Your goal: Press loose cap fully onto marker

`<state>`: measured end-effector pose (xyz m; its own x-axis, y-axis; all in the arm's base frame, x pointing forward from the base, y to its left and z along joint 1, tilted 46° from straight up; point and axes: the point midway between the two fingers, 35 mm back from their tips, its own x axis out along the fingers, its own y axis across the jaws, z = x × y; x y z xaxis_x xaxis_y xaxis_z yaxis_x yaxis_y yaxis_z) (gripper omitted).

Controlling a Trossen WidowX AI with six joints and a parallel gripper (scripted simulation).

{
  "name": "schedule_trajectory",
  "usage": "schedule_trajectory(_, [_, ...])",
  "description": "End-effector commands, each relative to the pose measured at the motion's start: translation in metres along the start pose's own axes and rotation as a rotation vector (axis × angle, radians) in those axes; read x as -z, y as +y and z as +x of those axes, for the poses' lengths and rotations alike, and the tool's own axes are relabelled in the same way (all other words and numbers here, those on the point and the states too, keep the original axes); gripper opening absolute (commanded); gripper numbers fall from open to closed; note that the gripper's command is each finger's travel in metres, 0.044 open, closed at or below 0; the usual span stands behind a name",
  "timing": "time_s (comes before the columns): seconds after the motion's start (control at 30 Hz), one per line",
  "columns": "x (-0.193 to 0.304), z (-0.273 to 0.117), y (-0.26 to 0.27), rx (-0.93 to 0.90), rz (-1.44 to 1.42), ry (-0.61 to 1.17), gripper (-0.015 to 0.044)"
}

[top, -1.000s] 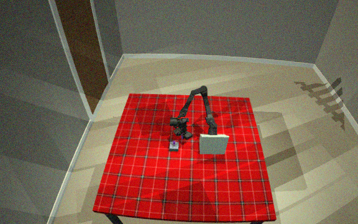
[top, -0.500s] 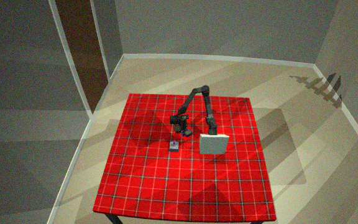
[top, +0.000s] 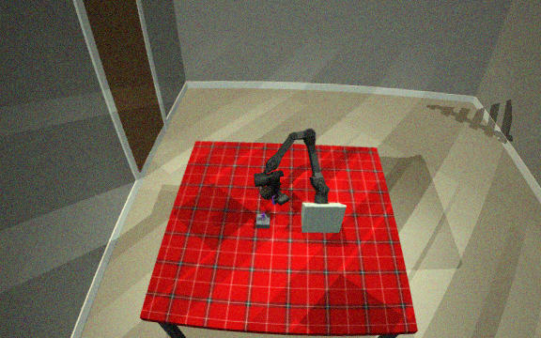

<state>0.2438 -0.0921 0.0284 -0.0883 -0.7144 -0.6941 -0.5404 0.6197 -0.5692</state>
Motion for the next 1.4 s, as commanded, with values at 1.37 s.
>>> schedule_trajectory(1.37, [-0.104, -0.055, 0.037, -0.004, 0.012, -0.008, 0.0000])
